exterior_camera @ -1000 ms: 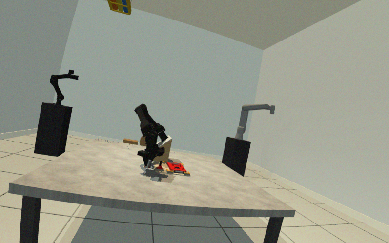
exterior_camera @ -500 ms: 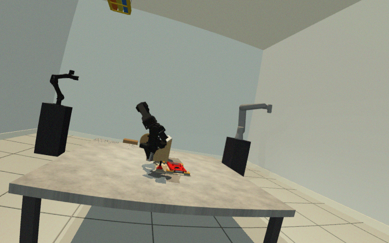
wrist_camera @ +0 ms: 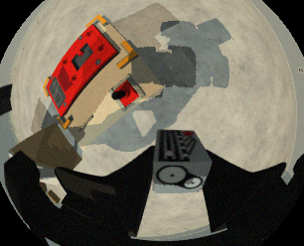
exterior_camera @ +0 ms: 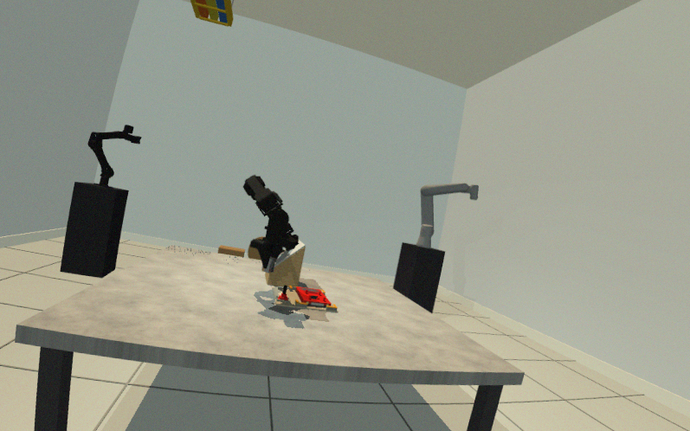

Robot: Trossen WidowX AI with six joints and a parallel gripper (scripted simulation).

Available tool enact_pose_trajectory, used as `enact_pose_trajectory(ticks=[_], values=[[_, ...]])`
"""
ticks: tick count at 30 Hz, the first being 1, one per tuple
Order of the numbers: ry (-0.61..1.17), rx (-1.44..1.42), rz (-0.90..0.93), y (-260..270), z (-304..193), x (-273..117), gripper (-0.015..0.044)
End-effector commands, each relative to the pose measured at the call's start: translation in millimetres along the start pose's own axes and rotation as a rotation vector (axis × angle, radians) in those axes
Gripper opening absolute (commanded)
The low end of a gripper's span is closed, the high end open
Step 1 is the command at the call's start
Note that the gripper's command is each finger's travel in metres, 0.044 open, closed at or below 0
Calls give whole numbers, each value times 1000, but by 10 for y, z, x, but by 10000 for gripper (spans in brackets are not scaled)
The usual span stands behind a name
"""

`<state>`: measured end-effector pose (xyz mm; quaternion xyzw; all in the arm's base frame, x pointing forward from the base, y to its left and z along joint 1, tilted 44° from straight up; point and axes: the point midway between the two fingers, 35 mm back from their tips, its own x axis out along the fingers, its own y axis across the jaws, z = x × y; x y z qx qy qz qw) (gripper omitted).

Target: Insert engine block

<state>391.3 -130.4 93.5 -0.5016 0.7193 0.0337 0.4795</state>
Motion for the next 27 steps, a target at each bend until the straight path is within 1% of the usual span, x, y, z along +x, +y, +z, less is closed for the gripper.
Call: enact_pose_trajectory(ticks=[1,5,10,16,22,27], values=[[4,7,-5,2,-25,-131,0],[5,7,-6,14,-34,-212,0],[6,7,-7,16,-12,39,0],[2,7,-7,16,-13,52,0],[-48,8,-4,15,-30,25,0],[-166,10,7,22,-71,45,0]])
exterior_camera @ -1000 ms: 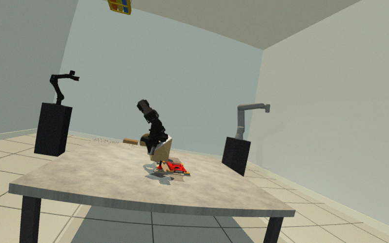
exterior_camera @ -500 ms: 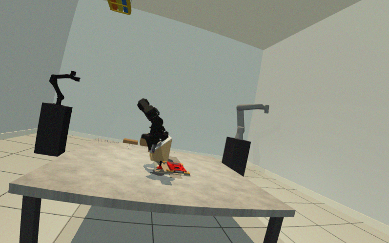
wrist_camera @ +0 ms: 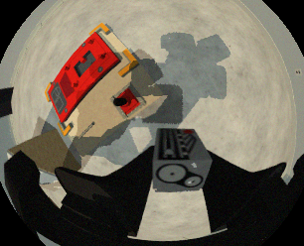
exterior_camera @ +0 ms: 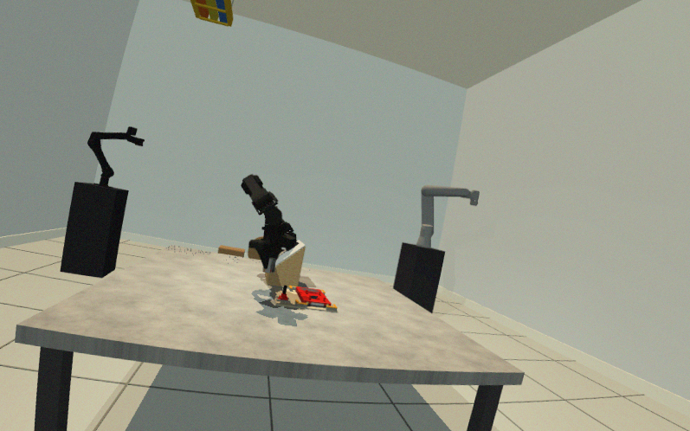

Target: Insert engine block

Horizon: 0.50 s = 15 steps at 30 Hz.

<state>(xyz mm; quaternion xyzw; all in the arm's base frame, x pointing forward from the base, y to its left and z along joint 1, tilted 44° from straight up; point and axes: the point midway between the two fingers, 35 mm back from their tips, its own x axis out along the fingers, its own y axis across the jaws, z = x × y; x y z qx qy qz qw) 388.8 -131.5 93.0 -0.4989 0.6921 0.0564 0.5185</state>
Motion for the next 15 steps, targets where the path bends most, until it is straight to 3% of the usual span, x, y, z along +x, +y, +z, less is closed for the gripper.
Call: enact_pose_trajectory(ticks=[1,15], values=[[-93,3,13,6,-66,30,0],[-565,-2,7,-1,-216,79,0]])
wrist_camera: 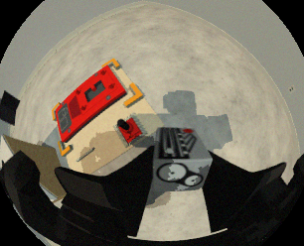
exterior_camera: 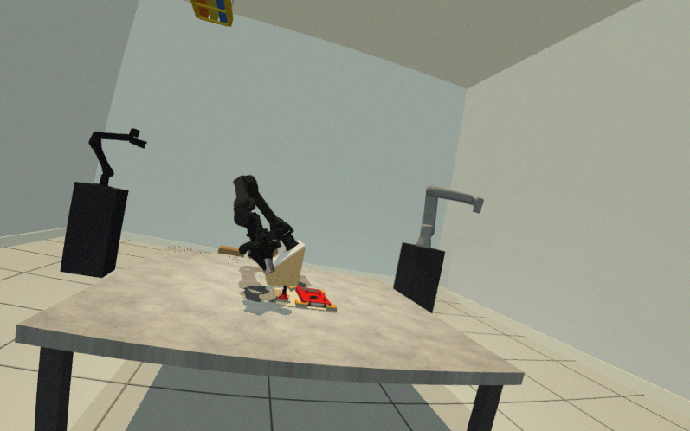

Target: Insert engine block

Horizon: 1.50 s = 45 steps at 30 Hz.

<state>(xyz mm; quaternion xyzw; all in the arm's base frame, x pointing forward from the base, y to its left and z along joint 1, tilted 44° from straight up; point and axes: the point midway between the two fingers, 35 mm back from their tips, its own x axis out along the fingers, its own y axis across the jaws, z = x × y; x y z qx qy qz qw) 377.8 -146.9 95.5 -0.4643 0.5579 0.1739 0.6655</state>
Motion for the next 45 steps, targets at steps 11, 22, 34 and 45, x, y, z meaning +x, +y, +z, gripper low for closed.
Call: enact_pose_trajectory(ticks=[11,22,34,45], values=[[-147,-15,-20,-5,-159,124,0],[-147,-15,-20,-9,-250,260,0],[-146,-16,-21,-13,-362,426,0],[-145,-16,-21,-17,-466,582,0]])
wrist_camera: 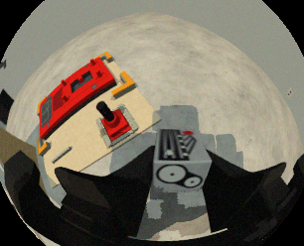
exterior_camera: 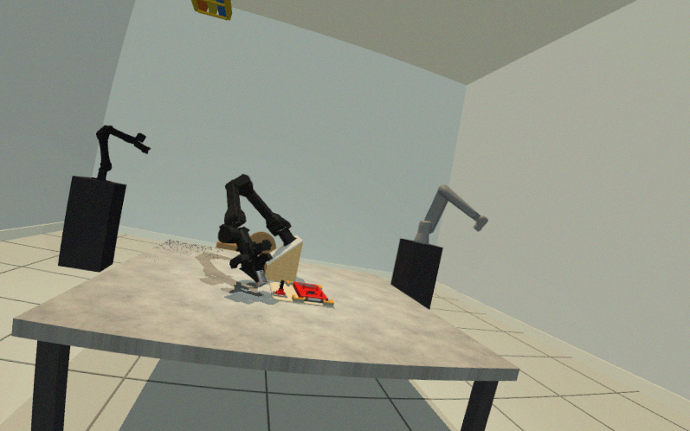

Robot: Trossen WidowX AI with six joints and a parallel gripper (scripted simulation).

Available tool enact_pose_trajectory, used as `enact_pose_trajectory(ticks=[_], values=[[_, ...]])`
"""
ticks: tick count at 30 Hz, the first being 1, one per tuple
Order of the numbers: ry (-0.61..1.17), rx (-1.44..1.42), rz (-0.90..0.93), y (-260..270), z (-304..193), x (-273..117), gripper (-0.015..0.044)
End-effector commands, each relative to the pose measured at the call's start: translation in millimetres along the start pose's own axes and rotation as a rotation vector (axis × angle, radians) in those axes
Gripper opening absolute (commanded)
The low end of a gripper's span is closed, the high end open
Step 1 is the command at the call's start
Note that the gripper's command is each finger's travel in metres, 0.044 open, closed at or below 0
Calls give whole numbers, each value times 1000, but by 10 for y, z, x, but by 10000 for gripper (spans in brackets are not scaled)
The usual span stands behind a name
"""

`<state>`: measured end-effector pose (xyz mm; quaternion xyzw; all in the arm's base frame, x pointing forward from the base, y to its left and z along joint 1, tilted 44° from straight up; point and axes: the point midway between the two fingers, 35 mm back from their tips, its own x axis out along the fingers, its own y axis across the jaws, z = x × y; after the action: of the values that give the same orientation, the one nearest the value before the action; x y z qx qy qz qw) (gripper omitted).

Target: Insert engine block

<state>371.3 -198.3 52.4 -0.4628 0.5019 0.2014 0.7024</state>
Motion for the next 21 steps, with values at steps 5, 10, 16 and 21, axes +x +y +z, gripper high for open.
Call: enact_pose_trajectory(ticks=[5,10,16,21], values=[[-3,-2,6,16,-96,119,0],[-3,-2,6,17,-152,181,0],[-3,-2,6,18,-220,256,0],[-2,-2,6,19,-278,320,0]])
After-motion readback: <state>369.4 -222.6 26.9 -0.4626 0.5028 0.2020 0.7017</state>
